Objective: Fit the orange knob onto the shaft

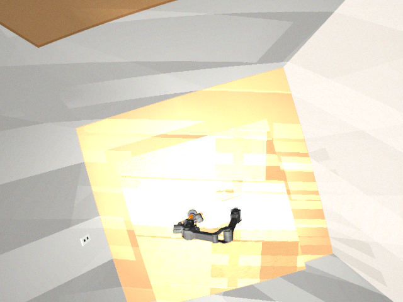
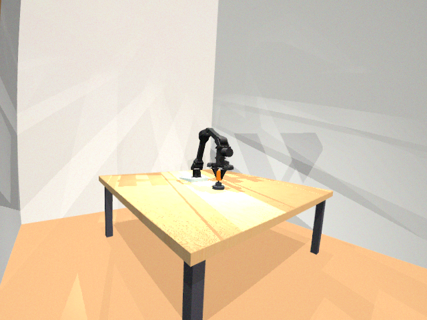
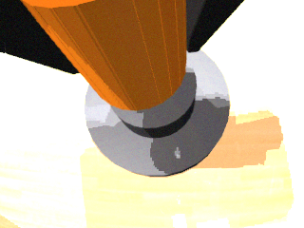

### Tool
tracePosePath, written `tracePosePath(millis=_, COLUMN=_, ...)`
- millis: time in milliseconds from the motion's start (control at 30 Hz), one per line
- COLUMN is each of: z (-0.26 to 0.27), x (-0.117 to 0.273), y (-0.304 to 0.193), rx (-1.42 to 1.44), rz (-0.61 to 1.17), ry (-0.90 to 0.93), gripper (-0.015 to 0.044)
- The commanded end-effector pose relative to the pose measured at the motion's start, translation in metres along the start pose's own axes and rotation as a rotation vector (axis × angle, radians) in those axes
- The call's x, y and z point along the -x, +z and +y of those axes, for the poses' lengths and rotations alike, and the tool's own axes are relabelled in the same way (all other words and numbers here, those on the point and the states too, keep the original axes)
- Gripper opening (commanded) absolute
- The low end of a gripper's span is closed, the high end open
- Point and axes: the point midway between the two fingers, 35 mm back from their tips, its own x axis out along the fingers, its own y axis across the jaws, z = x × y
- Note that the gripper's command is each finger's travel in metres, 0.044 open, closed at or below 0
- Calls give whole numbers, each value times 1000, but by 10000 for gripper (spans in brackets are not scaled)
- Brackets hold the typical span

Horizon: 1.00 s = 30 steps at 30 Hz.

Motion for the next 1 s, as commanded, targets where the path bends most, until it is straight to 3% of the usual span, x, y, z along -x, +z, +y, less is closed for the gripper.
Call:
tracePosePath(millis=0, z=-2, x=-1, y=-1, rx=5, rz=6, ry=-5, gripper=0)
tracePosePath(millis=533, z=1, x=4, y=0, rx=5, rz=6, ry=-4, gripper=0)
tracePosePath(millis=767, z=4, x=4, y=1, rx=204, rz=6, ry=-3, gripper=0)
tracePosePath(millis=967, z=6, x=2, y=2, rx=214, rz=6, ry=-3, gripper=0)
